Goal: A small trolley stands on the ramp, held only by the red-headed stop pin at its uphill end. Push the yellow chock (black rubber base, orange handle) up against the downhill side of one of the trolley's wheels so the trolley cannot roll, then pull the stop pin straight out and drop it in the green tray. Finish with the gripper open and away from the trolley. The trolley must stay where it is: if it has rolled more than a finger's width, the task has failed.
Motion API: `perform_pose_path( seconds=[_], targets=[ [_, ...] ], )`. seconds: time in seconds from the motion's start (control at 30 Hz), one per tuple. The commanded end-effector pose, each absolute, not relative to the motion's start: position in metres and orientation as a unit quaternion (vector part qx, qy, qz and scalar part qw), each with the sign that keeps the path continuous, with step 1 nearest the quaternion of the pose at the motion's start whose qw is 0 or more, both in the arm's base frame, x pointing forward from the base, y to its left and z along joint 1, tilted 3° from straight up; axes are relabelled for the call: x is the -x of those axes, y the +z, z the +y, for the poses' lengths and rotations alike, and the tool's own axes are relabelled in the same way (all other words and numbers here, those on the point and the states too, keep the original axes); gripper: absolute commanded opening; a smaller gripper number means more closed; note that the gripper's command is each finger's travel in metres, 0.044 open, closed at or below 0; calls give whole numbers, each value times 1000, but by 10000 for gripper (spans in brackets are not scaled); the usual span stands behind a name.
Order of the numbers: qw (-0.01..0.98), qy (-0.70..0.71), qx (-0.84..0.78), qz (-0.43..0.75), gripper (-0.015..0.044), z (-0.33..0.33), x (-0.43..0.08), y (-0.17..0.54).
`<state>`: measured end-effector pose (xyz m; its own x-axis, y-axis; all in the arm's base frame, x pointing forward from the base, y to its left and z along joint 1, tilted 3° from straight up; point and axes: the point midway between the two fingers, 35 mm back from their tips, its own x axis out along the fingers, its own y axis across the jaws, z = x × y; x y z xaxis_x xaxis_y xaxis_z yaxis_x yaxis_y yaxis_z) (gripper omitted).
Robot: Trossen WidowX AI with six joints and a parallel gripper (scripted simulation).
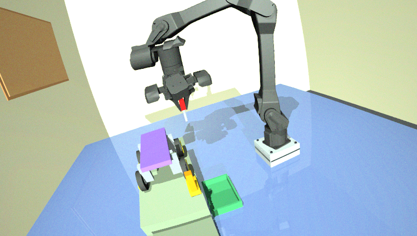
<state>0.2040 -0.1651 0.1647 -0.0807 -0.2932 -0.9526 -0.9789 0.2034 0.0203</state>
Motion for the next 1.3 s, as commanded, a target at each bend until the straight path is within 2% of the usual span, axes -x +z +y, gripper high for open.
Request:
perform_pose_path(
  seconds=[0.0, 1.27],
  targets=[
    [451, 380, 507, 629, 0, -162, -203, 164],
    [455, 384, 504, 626, 0, -23, -233, 135]
  ],
)
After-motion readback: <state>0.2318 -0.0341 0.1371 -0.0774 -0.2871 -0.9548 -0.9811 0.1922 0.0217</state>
